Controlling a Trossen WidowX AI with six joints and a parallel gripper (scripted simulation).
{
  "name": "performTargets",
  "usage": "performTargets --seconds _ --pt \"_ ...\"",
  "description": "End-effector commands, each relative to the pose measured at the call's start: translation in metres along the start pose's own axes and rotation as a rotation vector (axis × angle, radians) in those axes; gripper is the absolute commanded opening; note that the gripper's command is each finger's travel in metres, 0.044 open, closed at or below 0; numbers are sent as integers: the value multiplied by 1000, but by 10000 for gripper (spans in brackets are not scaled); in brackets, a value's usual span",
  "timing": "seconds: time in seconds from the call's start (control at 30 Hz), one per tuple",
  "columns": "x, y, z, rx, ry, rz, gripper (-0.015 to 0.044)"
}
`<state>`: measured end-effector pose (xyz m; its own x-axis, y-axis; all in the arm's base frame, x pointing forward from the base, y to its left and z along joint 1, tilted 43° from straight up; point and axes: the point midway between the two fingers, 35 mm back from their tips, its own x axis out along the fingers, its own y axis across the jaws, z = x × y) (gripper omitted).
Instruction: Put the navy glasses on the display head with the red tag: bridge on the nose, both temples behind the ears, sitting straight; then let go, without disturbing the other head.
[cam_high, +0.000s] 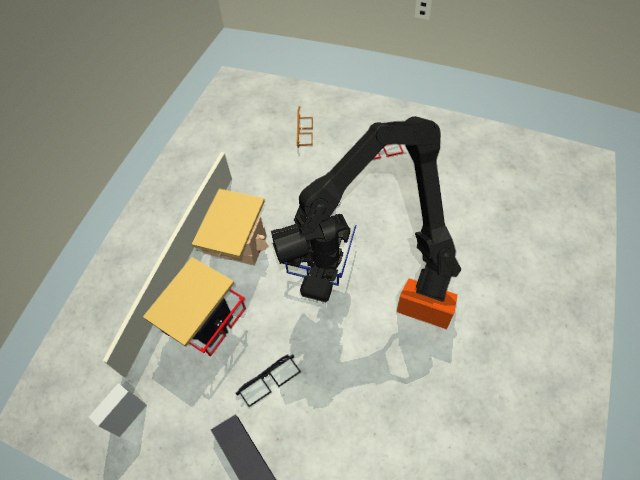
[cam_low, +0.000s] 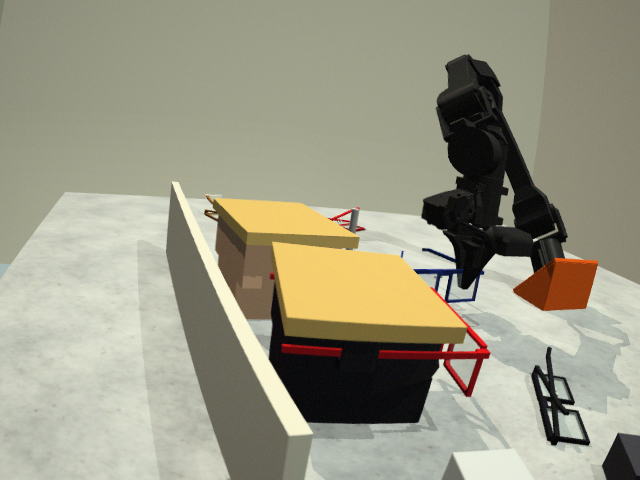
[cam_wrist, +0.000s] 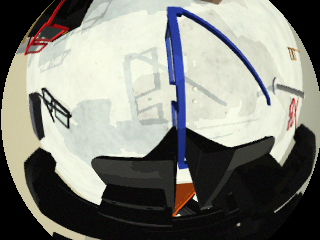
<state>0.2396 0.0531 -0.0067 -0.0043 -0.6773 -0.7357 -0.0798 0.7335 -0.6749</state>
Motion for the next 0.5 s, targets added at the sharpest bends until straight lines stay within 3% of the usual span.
performTargets --seconds 0.0,0.47 --pt "-22 2 3 5 -6 9 0" --pt "-83 -1 6 4 -8 6 0"
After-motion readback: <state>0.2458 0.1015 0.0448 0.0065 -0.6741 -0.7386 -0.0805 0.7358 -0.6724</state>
